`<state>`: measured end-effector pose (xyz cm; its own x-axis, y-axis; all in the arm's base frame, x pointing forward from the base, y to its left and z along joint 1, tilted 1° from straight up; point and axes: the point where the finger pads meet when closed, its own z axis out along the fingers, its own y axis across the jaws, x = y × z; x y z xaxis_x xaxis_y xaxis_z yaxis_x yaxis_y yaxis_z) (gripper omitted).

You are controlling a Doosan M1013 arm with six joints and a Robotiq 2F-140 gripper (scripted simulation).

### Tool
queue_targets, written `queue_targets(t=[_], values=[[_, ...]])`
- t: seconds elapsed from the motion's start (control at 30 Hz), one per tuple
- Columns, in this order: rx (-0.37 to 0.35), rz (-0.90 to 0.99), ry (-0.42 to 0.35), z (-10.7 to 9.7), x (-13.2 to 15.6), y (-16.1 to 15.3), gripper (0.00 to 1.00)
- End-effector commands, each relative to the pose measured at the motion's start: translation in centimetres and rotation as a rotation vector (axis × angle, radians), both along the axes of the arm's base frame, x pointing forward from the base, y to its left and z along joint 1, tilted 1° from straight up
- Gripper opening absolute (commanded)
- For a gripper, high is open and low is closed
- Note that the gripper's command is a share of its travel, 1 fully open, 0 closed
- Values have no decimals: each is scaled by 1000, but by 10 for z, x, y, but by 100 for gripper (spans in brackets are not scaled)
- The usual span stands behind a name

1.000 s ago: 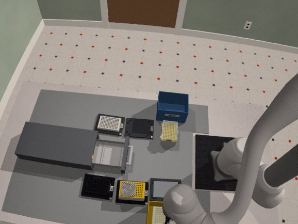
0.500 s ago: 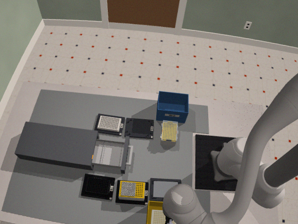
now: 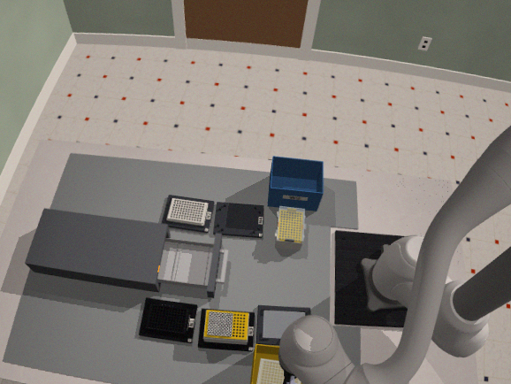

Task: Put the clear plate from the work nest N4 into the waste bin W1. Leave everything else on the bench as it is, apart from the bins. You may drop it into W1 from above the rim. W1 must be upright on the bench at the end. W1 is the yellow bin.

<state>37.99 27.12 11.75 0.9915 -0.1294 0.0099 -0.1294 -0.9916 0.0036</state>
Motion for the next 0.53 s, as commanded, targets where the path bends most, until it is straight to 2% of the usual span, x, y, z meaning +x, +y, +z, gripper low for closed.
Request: queue_targets(t=[0.0, 0.23, 0.5], values=[[0, 0, 0, 0, 0, 0, 70], [0, 0, 0, 0, 0, 0, 70], [0, 0, 0, 9, 0, 0, 70]])
